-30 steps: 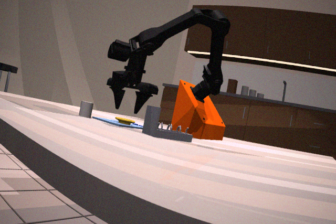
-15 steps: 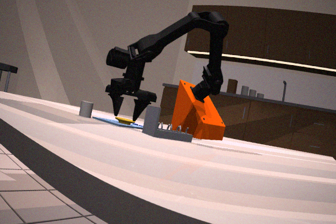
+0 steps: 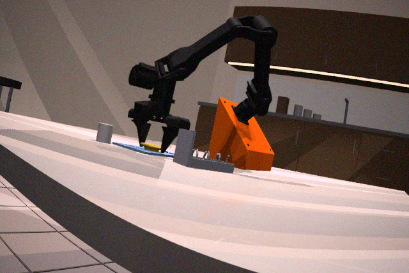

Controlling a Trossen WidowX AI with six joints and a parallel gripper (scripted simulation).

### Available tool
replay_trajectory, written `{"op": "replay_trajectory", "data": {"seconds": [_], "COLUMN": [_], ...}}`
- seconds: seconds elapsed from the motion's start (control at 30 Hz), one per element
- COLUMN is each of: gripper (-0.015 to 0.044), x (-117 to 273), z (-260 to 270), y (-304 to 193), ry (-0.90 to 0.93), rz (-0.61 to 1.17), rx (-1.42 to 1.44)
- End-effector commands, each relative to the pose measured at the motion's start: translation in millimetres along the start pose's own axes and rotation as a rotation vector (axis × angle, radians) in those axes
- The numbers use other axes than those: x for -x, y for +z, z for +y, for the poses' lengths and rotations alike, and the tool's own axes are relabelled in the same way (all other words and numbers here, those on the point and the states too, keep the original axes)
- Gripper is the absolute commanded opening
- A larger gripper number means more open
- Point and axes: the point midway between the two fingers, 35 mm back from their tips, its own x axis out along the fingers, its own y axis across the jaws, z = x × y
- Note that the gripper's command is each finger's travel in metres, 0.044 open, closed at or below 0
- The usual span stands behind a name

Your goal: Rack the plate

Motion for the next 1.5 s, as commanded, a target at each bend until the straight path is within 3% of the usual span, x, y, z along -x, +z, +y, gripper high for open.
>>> {"op": "replay_trajectory", "data": {"seconds": [0.0,0.33,0.73,1.47], "gripper": [0.0372,0.0305,0.0000,0.0000], "x": [-1,-1,56,173], "z": [1,1,-7,-10], "y": [0,0,11,13], "ry": [0.004,0.004,-0.012,-0.003], "rz": [-0.002,-0.002,-0.004,-0.001], "rx": [-0.004,-0.004,-0.006,-0.003]}}
